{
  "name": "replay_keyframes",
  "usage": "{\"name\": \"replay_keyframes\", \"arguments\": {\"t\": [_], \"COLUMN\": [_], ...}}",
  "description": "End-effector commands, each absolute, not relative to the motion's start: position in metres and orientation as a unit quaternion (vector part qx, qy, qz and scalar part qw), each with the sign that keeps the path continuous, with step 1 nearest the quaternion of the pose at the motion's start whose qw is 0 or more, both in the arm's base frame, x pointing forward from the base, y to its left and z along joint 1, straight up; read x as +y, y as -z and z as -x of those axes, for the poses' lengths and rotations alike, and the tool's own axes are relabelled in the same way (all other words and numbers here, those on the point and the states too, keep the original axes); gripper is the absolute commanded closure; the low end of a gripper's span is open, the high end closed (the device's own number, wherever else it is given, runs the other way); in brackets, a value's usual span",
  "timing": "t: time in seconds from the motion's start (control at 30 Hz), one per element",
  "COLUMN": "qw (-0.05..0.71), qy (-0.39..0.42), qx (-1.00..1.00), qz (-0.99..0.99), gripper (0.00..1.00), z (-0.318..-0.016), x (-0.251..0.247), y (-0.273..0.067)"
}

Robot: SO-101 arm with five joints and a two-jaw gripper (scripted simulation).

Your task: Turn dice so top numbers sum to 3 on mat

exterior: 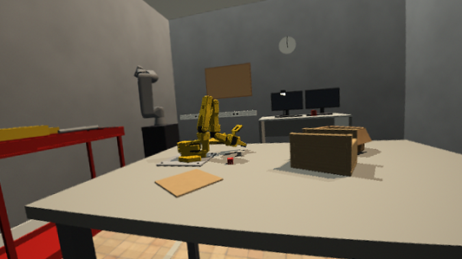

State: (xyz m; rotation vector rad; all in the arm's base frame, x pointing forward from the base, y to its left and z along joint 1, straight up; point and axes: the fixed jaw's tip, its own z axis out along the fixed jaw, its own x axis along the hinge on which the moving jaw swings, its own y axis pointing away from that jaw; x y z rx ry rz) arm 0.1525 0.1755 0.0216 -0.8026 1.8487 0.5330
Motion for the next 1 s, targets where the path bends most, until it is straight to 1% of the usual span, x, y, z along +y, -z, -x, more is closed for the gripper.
{"name": "replay_keyframes", "arguments": {"t": [0.0, 0.97], "qw": [0.507, 0.507], "qy": [-0.223, -0.223], "qx": [0.760, 0.760], "qz": [0.338, 0.338], "gripper": [1.00, 1.00], "z": [-0.151, -0.151], "x": [0.178, 0.178], "y": [-0.022, -0.011]}}
